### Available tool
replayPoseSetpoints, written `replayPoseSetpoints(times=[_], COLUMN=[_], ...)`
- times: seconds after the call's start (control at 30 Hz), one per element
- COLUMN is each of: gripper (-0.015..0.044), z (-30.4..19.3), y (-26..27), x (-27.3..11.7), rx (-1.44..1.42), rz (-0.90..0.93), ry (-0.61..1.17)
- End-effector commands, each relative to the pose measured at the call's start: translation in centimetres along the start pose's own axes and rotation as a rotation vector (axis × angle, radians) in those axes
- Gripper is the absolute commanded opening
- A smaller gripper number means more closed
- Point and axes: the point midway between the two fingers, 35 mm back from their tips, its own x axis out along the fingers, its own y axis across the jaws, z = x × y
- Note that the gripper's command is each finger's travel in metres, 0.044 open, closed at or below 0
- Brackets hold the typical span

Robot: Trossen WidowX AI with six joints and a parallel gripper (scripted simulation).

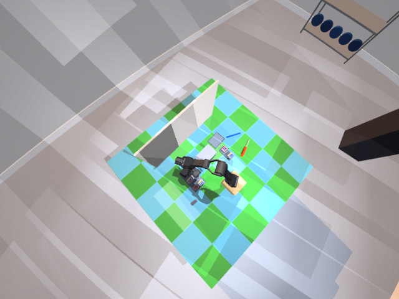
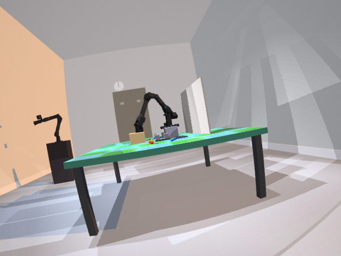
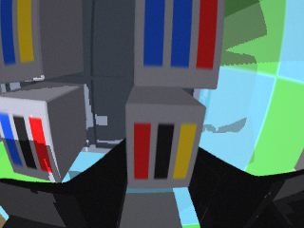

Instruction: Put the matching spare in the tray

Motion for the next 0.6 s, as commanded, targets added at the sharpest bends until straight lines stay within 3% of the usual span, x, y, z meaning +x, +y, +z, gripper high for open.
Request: replayPoseSetpoints(times=[0.0,0.3,0.57], gripper=[0.0,0.0,0.0], z=[0.0,0.0,0.0], y=[0.0,-0.1,-0.1], x=[0.0,-0.6,-7.4], rx=[0.0,0.0,-0.003], rz=[0.0,0.0,-0.002], ry=[0.0,0.0,0.004])
